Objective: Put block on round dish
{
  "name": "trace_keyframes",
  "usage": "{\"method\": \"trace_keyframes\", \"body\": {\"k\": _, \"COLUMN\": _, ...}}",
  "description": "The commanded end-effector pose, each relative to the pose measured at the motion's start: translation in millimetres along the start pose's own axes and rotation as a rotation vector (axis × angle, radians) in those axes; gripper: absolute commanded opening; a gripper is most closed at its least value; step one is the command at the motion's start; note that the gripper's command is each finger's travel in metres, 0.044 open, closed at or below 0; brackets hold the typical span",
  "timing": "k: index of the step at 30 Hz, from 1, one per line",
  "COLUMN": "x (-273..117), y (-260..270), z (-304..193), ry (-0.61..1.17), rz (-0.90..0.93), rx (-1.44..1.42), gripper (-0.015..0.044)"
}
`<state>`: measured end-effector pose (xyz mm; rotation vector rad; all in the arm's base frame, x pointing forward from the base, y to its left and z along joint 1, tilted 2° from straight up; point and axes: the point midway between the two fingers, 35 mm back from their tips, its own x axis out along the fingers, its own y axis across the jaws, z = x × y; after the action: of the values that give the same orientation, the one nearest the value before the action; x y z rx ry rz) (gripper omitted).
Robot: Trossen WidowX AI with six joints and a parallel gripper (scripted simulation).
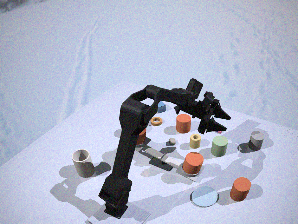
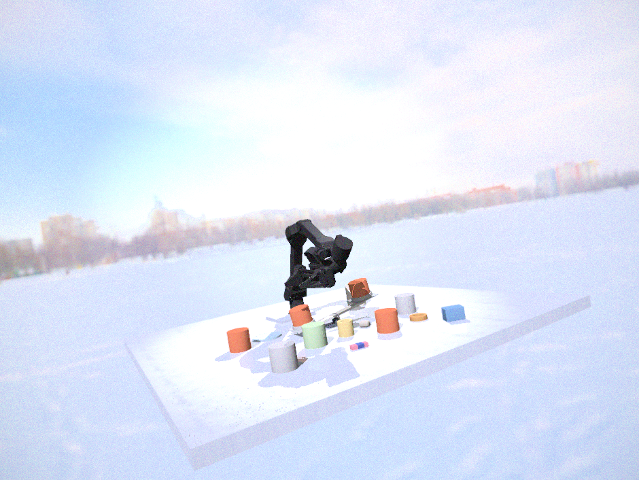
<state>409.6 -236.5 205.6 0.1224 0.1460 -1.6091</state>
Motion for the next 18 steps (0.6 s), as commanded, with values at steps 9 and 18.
{"method": "trace_keyframes", "body": {"k": 9, "x": -34, "y": -20, "z": 27, "ry": 0.125, "rz": 0.185, "rx": -0.115, "gripper": 0.044}}
{"method": "trace_keyframes", "body": {"k": 18, "x": -71, "y": -49, "z": 39, "ry": 0.236, "rz": 0.397, "rx": -0.269, "gripper": 0.044}}
